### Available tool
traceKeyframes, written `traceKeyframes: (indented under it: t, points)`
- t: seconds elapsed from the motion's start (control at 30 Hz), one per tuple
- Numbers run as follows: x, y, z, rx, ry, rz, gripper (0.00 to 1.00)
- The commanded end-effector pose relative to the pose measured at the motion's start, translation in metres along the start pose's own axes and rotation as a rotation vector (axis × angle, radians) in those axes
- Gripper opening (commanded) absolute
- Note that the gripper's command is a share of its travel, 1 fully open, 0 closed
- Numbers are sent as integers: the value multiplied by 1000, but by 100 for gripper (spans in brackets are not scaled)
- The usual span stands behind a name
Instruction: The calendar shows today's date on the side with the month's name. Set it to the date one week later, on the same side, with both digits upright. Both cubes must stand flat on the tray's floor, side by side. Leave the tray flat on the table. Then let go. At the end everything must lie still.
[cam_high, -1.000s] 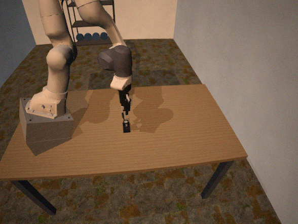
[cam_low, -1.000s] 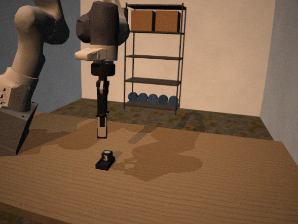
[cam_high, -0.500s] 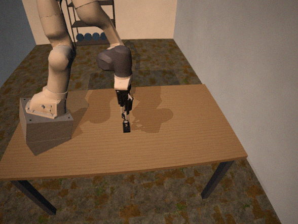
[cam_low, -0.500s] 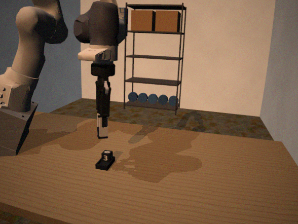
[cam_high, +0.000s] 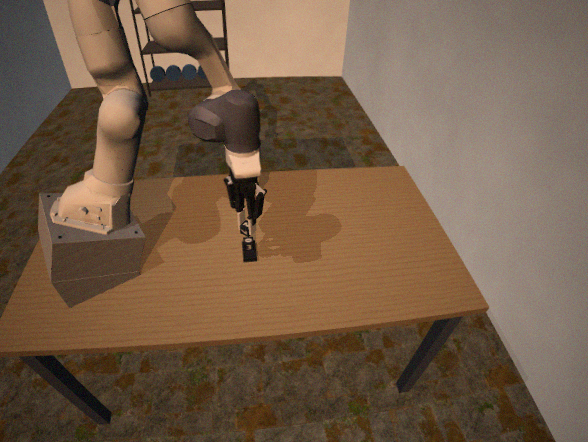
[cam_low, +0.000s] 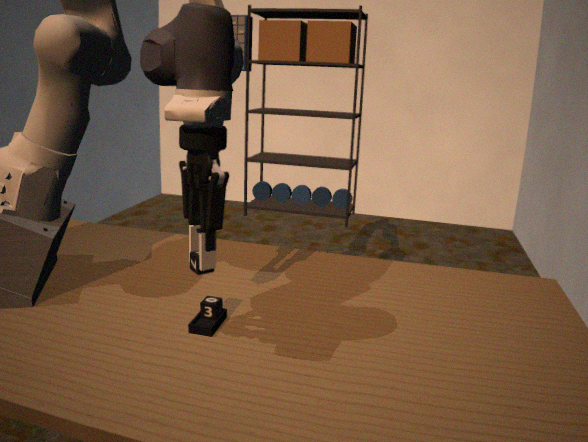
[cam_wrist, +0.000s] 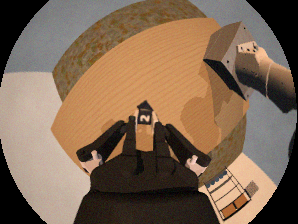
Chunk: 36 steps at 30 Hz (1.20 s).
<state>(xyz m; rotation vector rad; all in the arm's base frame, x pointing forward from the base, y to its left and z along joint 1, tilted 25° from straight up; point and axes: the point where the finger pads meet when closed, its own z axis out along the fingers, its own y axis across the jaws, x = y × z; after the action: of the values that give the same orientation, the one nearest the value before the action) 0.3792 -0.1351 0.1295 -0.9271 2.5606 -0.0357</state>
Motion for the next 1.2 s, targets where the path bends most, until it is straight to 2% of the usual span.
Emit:
traceKeyframes:
  t: [0.0,0.23,0.73,0.83,0.97,1.17]
  points:
    - [0,-1,-1,4,-13,-174,17]
    - [-1,-1,0,4,-14,-270,17]
    - [-2,0,2,5,-17,-598,17]
    - [-2,0,2,5,-17,-599,17]
    - [-2,1,2,5,-19,-698,17]
    - [-2,1,2,5,-19,-703,17]
